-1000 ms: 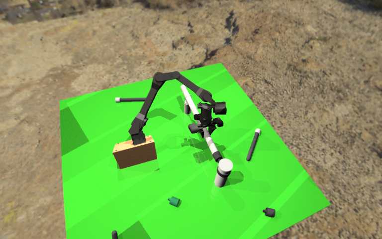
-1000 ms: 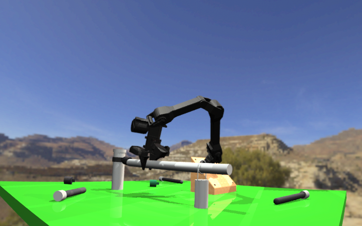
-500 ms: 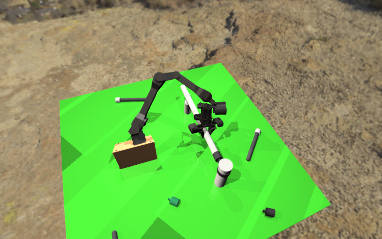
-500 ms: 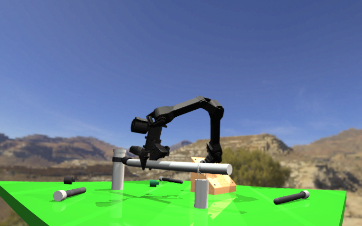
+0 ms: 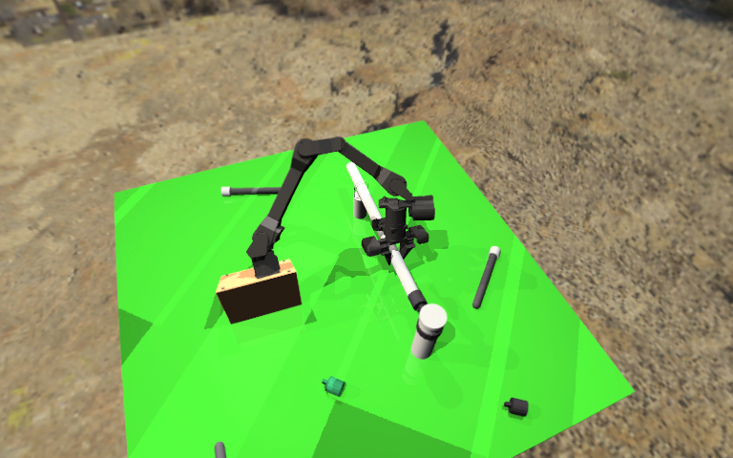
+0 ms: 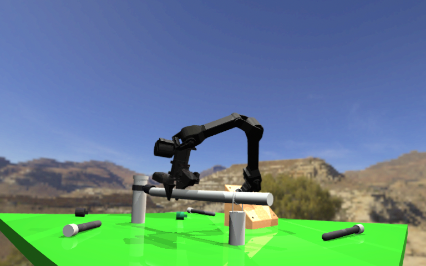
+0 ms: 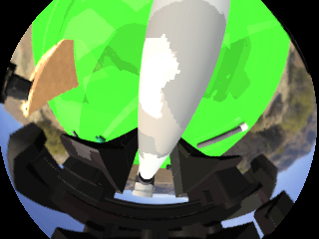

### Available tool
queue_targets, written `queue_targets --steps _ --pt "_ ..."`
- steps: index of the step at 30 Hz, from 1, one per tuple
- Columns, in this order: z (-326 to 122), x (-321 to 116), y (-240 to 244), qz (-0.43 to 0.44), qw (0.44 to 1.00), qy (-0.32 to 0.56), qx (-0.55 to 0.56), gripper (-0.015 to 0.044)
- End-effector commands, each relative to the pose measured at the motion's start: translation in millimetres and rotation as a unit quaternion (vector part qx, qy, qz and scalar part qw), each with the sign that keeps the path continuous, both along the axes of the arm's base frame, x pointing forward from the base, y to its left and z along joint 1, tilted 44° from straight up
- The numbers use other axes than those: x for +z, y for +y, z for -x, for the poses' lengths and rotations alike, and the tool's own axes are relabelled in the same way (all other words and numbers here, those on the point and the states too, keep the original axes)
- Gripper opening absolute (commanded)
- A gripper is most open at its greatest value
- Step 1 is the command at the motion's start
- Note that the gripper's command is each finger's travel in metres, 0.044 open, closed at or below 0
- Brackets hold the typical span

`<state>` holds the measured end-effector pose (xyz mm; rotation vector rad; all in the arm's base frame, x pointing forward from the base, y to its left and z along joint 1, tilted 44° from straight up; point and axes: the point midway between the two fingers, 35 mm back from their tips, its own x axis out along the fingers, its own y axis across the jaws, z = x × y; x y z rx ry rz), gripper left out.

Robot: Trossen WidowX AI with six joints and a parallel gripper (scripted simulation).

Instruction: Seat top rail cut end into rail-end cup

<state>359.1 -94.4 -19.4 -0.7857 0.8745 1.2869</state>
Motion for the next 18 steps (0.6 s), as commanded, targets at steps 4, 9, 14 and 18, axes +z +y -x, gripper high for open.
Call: queue_targets --steps 4,9,14,18 --pt "0.2 0.0 -0.6 0.001 1.000 0.000 0.000 0.0000" --pt "0.3 0.3 -1.1 0.002 1.000 0.000 0.000 0.0000" --pt "0.4 0.6 -1.8 0.003 1.000 0.001 -0.001 0.0000" --pt "0.5 0.9 -2.3 0.004 1.000 0.001 -0.001 0.0000"
